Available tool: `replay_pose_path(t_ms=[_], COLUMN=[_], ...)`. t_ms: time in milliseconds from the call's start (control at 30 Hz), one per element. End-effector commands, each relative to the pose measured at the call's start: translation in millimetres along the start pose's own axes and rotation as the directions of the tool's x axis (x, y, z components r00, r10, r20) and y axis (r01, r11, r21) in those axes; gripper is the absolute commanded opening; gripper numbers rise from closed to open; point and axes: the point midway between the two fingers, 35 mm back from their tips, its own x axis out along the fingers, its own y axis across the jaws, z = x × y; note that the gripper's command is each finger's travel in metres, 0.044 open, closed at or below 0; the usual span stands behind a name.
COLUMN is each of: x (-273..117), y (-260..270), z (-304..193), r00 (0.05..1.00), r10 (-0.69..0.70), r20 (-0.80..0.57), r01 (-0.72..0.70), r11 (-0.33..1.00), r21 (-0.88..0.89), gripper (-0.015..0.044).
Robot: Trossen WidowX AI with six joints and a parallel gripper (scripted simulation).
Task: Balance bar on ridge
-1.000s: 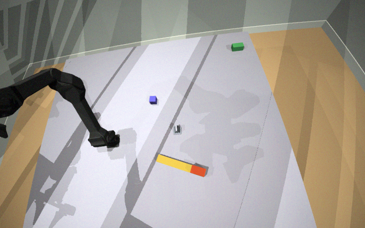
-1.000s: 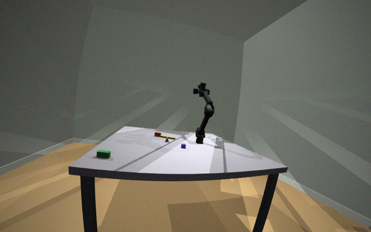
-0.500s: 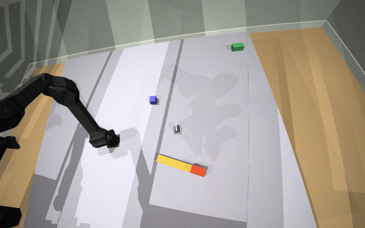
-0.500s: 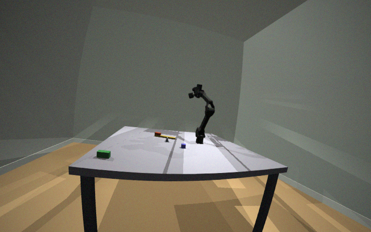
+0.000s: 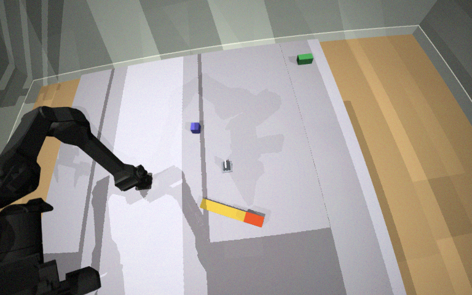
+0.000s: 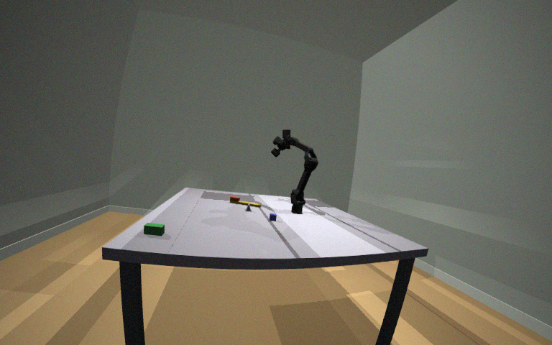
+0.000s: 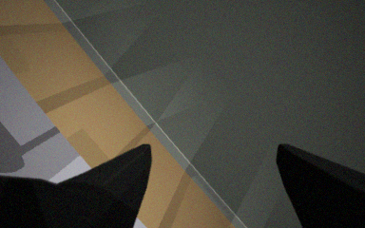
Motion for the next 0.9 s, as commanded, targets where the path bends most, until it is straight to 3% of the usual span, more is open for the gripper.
replay_pose_path(t_ms=[0,400,867], x=[11.0,26.6,25.0], y=[26.7,99.7,186.0], z=[4.1,13.4,19.7], r00=[0.996,0.947,0.829], r10=[0.091,0.319,0.549], r20=[-0.005,-0.038,-0.109], r01=[-0.09,-0.286,-0.331], r11=[0.985,0.782,0.324], r21=[-0.148,-0.553,-0.886], gripper=[0.0315,0.0315,0.0315])
